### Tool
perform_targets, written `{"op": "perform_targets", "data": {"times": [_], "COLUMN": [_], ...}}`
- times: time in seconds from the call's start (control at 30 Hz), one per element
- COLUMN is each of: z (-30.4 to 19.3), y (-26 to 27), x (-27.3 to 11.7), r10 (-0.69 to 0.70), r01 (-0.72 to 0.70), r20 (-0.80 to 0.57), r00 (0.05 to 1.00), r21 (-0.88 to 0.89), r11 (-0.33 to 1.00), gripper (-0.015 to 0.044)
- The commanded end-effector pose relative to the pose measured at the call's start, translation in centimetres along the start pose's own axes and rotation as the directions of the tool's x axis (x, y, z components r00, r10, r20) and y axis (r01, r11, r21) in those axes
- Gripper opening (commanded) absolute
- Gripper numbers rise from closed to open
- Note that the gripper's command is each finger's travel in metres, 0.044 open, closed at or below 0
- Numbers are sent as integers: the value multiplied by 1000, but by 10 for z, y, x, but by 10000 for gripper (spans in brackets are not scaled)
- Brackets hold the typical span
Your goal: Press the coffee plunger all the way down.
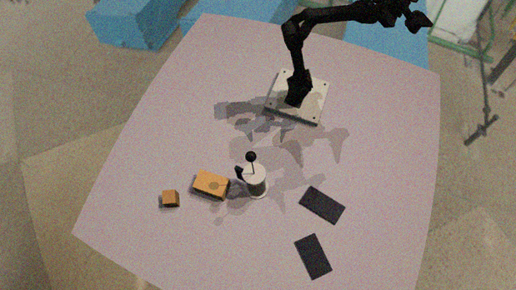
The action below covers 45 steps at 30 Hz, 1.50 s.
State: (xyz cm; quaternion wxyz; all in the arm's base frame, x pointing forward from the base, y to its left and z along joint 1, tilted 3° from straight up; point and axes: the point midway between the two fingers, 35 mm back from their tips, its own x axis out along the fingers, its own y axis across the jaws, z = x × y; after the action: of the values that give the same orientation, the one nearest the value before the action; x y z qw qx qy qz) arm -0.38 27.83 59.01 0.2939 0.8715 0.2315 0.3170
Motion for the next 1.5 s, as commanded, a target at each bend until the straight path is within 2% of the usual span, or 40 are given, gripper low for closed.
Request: {"op": "perform_targets", "data": {"times": [0.0,0.13,0.3,0.4,0.53,0.77,1.0,1.27,1.4,1.47], "z": [21,52,99,131,181,281,380,461,484,487], "y": [7,14,18,23,31,52,80,106,111,111], "x": [29,59,93,107,122,123,84,-2,-51,-59], "r10": [79,148,171,165,146,87,14,-80,-140,-151], "r01": [-75,-113,-53,19,144,368,514,581,600,603], "r20": [7,24,56,89,163,358,599,820,886,895], "r00": [997,989,984,982,976,930,800,566,441,421], "r21": [-260,-530,-816,-923,-981,-892,-674,-466,-407,-400], "r11": [963,840,575,384,132,-261,-530,-667,-689,-690], "gripper": [440,440,440,440,440,440,440,440,440,440]}}
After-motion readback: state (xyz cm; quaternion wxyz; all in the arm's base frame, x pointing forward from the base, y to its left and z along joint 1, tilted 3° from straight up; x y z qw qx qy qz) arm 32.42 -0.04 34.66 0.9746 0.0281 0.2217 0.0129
